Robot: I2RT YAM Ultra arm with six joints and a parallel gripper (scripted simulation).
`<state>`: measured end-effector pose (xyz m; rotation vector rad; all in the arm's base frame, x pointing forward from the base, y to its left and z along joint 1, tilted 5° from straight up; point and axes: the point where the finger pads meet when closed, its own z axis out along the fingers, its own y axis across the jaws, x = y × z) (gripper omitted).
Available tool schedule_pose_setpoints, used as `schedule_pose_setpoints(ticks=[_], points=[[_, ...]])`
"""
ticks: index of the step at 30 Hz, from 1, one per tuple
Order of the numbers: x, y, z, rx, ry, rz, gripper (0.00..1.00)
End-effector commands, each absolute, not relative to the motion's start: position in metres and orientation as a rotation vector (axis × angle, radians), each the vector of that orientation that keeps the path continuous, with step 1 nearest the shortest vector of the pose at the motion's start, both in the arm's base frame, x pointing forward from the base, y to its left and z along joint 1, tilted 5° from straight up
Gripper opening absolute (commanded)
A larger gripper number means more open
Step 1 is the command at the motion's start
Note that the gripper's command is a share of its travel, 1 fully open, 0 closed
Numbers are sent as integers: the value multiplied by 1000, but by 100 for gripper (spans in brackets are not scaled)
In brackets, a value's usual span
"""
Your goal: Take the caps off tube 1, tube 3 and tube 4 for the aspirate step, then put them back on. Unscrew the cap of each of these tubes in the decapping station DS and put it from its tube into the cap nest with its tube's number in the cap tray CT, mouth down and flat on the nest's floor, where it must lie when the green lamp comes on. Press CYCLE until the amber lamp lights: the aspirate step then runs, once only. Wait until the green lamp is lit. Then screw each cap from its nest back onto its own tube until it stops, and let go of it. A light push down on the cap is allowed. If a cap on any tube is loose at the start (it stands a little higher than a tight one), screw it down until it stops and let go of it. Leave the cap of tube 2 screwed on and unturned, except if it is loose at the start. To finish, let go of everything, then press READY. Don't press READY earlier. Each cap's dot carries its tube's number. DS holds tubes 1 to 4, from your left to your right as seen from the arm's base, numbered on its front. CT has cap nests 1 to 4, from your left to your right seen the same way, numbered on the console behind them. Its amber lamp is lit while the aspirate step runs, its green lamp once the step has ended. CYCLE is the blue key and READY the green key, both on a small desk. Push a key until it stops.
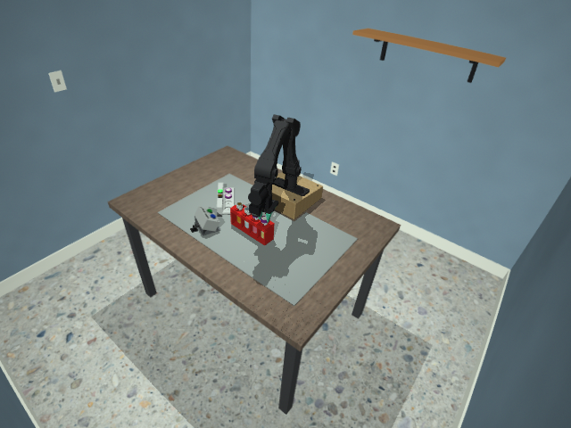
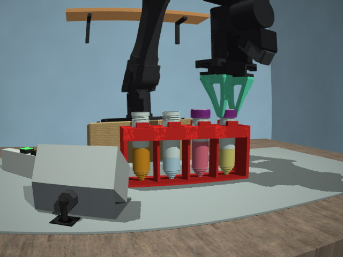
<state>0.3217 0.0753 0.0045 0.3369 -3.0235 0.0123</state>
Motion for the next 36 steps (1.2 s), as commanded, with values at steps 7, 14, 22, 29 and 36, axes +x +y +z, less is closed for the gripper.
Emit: schedule_pose_setpoints(ticks=[7, 14, 22, 29, 36], points=[[328, 76, 9, -504, -3032, 38, 0], [328, 76, 9, -879, -2949, 51, 0], [328, 76, 8, -1451, -2722, 70, 0], [328, 76, 8, -1782, -2525, 81, 0], [328, 76, 8, -2134, -2246, 91, 0]])
